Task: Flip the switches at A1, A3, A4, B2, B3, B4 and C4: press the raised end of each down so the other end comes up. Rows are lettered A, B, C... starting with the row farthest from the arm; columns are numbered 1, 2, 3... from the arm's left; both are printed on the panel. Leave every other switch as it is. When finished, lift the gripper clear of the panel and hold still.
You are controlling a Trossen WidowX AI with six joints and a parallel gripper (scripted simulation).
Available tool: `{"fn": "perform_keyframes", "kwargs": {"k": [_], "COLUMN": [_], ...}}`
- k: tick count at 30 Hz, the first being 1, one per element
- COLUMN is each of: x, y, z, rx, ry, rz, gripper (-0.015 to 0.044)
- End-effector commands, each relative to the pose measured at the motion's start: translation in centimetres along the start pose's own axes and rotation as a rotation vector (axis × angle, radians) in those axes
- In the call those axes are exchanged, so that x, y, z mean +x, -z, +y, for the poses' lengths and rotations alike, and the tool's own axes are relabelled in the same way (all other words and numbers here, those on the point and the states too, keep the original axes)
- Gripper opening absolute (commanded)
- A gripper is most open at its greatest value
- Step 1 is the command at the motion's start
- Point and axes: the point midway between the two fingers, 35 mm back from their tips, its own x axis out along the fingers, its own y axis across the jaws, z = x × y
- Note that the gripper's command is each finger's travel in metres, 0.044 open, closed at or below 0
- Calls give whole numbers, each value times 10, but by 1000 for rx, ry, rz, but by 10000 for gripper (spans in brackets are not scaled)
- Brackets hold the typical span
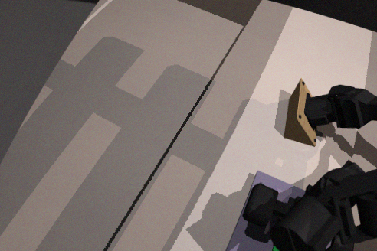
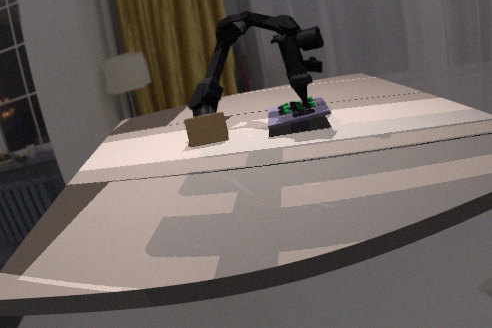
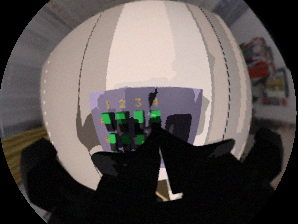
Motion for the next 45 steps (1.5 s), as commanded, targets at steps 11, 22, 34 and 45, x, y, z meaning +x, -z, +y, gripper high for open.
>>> {"fn": "perform_keyframes", "kwargs": {"k": [11, 22, 34, 45], "x": [3, 4, 6, 7], "y": [1, 1, 1, 1], "z": [1, 1, 1, 1], "rx": [7, 7, 7, 7], "ry": [-6, -6, -6, -6], "rz": [2, 2, 2, 2], "gripper": [0, 0, 0, 0]}}
